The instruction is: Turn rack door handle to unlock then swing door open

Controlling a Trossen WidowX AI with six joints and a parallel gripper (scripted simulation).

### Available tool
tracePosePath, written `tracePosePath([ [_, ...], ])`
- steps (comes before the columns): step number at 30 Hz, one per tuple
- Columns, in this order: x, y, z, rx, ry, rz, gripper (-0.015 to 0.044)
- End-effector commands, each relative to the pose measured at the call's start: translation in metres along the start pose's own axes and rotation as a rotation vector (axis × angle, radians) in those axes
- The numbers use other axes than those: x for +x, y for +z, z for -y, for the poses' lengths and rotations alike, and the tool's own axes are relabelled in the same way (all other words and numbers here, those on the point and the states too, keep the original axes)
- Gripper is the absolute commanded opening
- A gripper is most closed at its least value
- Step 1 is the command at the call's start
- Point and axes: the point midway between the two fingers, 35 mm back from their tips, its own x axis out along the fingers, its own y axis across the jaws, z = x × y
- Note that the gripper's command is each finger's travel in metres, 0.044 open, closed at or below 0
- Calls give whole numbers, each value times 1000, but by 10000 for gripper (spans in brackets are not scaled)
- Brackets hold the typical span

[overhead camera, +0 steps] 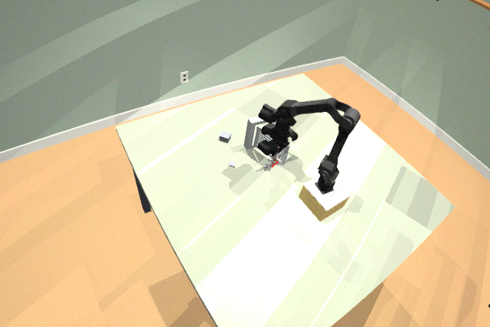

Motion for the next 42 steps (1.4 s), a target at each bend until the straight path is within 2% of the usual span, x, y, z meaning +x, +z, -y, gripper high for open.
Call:
tracePosePath([
  [1, 0, 2, -9, 64, 0, -1, 10],
  [24, -1, 19, -57, 385, 4, -1, 10],
  [38, 0, 20, -58, 394, 4, -1, 10],
  [42, 0, 20, -58, 394, 4, -1, 115],
])
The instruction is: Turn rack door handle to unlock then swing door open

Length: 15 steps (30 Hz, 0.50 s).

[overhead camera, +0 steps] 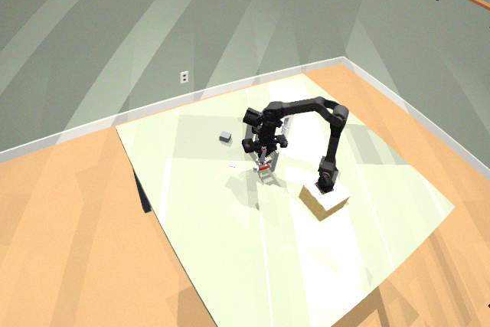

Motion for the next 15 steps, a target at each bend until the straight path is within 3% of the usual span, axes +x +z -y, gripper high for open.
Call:
tracePosePath([
  [1, 0, 0, 0, 8, -1, -1, 141],
  [6, 0, 0, 0, 8, -1, -1, 272],
  [15, -10, 1, -1, 8, -1, -1, 282],
])
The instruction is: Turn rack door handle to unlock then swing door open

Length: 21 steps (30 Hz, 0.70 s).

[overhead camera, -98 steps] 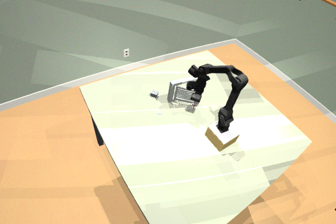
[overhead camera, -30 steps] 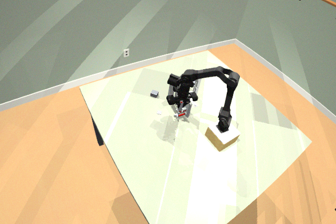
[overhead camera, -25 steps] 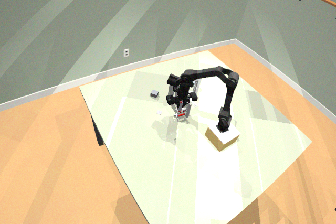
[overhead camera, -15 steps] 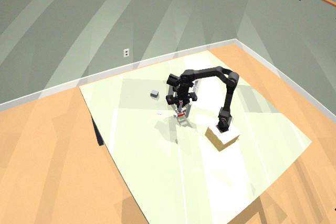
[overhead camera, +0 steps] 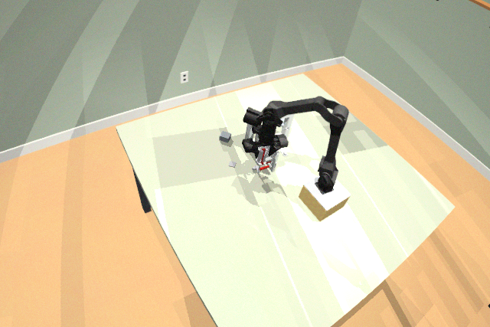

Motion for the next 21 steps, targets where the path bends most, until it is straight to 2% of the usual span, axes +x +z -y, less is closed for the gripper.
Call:
tracePosePath([
  [1, -9, 2, -2, 6, 8, 9, 282],
  [21, -41, 2, -3, 6, 8, 9, 282],
])
